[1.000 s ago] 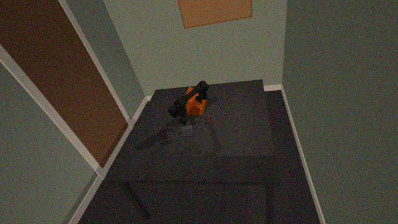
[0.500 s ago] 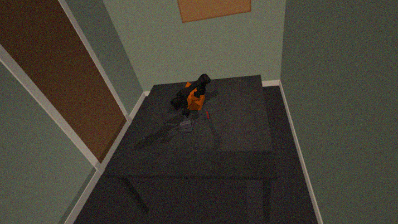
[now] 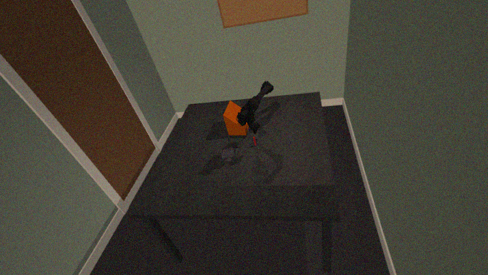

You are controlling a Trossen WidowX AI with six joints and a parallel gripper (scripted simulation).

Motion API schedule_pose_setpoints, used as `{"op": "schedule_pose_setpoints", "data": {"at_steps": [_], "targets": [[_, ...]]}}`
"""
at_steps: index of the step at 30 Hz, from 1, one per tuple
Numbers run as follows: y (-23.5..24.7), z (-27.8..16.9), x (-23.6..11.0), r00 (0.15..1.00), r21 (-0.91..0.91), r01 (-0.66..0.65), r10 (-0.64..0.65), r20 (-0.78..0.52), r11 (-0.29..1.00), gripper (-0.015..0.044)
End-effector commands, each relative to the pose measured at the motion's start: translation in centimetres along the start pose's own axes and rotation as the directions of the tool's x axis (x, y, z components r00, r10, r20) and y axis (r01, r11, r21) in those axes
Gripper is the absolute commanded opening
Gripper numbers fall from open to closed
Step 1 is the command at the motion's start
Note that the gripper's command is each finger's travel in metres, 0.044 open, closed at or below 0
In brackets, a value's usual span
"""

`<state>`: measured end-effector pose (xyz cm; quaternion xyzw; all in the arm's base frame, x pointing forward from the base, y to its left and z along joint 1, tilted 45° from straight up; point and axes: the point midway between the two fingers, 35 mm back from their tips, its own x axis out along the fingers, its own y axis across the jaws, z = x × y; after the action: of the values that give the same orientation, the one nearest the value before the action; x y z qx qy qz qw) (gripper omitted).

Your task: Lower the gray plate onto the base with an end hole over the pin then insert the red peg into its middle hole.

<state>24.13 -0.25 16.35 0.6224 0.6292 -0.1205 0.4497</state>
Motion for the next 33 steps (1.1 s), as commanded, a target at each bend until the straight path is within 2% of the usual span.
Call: {"op": "schedule_pose_setpoints", "data": {"at_steps": [1,5,33], "targets": [[-0.6,-0.2,0.6,1.0,0.005,0.005,-0.005,-0.01,1.0,0.044],[-0.6,-0.3,3.6,1.0,0.005,0.004,-0.004,-0.011,1.0,0.044],[-0.7,-0.1,8.2,1.0,0.004,0.005,-0.005,-0.009,1.0,0.044]]}}
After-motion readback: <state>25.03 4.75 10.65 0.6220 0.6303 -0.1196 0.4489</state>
